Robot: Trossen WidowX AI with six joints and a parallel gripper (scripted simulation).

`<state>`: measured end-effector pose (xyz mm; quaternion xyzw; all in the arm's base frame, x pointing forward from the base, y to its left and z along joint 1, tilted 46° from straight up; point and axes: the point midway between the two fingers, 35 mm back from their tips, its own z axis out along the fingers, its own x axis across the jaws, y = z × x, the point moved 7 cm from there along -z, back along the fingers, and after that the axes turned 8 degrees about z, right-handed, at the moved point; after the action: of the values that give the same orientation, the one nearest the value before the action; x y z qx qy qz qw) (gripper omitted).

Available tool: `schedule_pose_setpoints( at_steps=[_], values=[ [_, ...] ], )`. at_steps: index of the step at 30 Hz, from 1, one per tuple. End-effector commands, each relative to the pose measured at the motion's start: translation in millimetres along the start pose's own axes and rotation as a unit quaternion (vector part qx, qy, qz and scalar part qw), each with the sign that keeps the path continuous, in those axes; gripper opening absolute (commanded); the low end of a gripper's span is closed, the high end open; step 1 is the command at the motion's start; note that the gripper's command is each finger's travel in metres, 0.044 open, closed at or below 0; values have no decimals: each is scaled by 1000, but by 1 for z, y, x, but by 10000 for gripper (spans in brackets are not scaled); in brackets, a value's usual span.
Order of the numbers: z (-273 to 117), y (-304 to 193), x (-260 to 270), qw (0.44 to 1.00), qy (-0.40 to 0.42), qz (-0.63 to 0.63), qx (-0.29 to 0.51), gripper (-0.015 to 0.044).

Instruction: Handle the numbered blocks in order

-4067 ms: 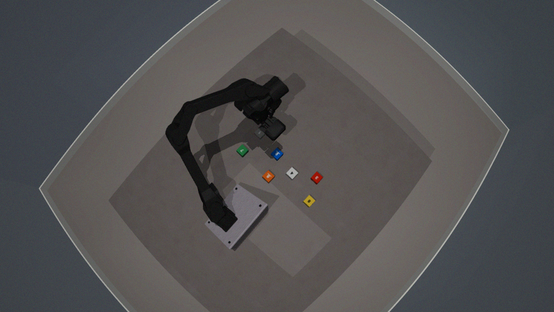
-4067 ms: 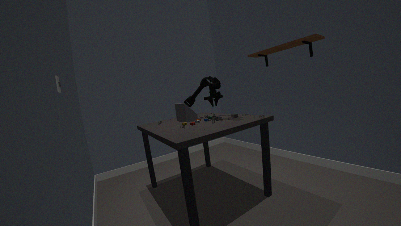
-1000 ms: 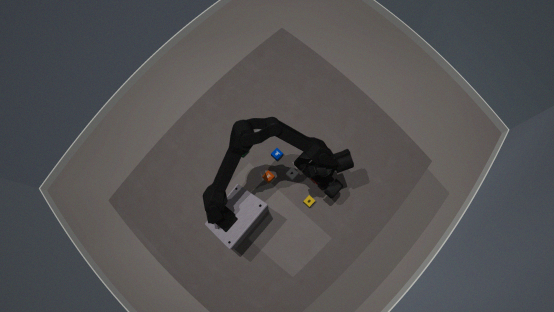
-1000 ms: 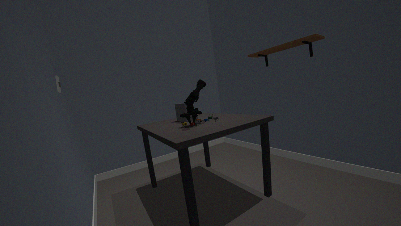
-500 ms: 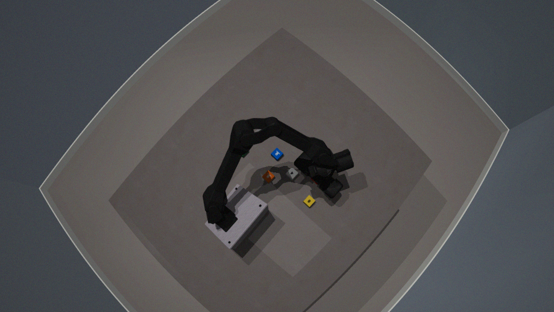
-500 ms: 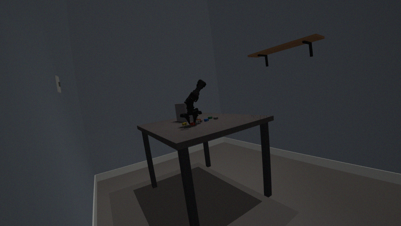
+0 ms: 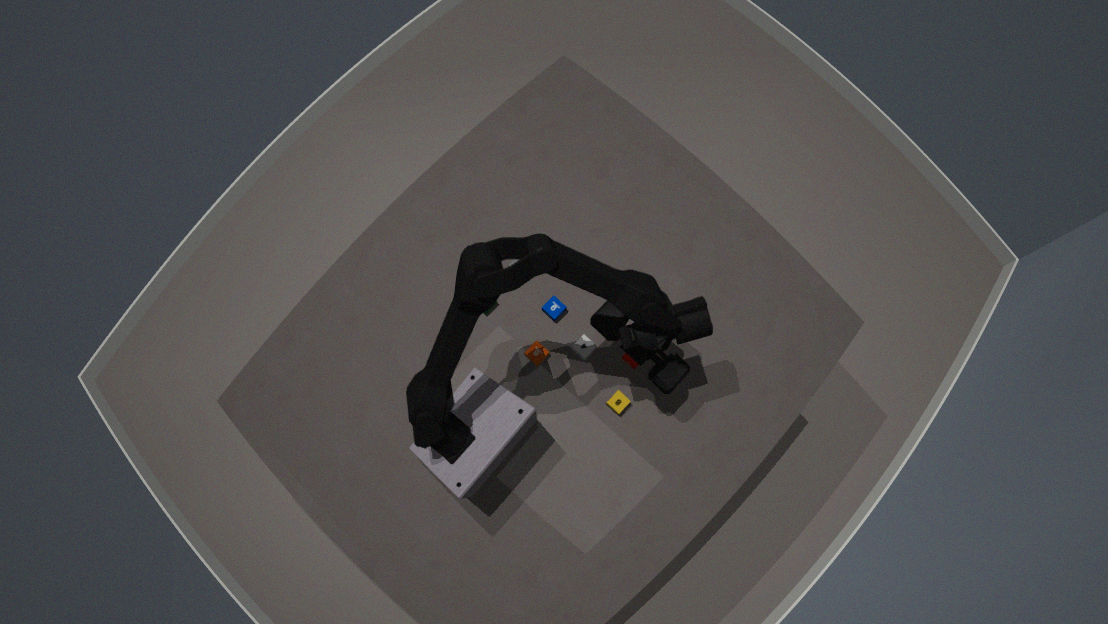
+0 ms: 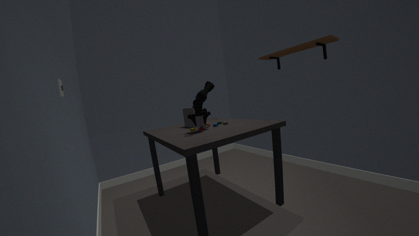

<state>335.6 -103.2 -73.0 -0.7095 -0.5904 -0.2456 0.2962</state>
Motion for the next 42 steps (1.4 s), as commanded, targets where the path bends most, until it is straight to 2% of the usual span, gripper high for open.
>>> schedule_pose_setpoints(
  at_steps=[1,5,10,20,28,33,35,39,42],
  values=[
    [-15,1,1,1000,-3,-4,5,348],
    [-80,1,1,1000,-4,-4,5,243],
    [-83,0,1,1000,-4,-4,5,120],
    [-84,-1,2,1000,-4,-4,6,120],
    [-83,-50,65,1000,-2,-2,7,120],
    [-83,-55,70,1000,-2,-2,7,120],
    [-69,-54,70,1000,-3,-2,7,172],
    [-4,-56,71,1000,-1,-3,7,278],
    [-1,-57,71,1000,0,-3,7,356]
  ],
)
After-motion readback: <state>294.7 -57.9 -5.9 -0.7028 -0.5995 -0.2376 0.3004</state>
